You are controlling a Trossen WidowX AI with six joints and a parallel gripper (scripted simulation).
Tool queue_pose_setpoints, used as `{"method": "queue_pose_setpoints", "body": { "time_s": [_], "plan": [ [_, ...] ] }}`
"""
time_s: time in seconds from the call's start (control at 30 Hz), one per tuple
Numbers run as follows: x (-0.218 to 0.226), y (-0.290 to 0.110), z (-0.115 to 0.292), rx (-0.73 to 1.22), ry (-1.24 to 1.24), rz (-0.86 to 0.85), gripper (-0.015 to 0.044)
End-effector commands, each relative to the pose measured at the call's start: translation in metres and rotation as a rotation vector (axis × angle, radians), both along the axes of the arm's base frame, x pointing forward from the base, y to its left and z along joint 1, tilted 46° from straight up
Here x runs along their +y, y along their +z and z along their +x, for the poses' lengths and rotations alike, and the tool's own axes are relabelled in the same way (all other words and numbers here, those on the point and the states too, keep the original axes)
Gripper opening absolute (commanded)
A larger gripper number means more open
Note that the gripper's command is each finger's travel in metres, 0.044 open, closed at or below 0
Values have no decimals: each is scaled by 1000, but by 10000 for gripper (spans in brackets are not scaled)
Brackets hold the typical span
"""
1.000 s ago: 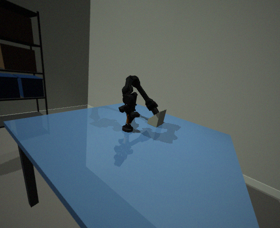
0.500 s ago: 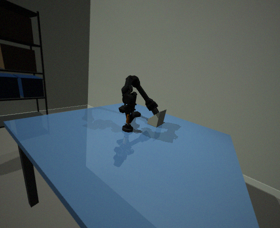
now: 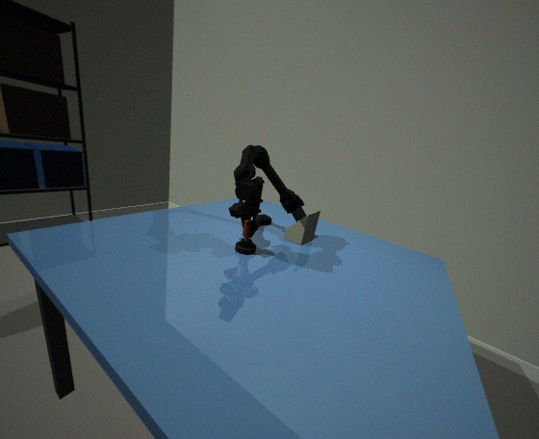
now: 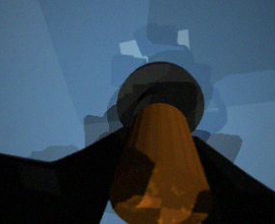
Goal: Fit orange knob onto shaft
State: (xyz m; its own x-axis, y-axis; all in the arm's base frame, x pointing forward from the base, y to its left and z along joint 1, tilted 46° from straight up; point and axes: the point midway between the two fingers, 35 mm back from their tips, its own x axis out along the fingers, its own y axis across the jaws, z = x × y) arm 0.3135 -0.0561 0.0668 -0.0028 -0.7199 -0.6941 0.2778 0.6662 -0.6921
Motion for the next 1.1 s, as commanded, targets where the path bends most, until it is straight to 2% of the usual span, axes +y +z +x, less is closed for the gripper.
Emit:
{"method": "queue_pose_setpoints", "body": {
  "time_s": [0.0,0.73,1.07],
  "plan": [
    [0,0,-2,1,2,-2,0],
    [1,2,1,1,2,-2,0],
    [-1,0,0,152,147,-2,0]
  ]
}}
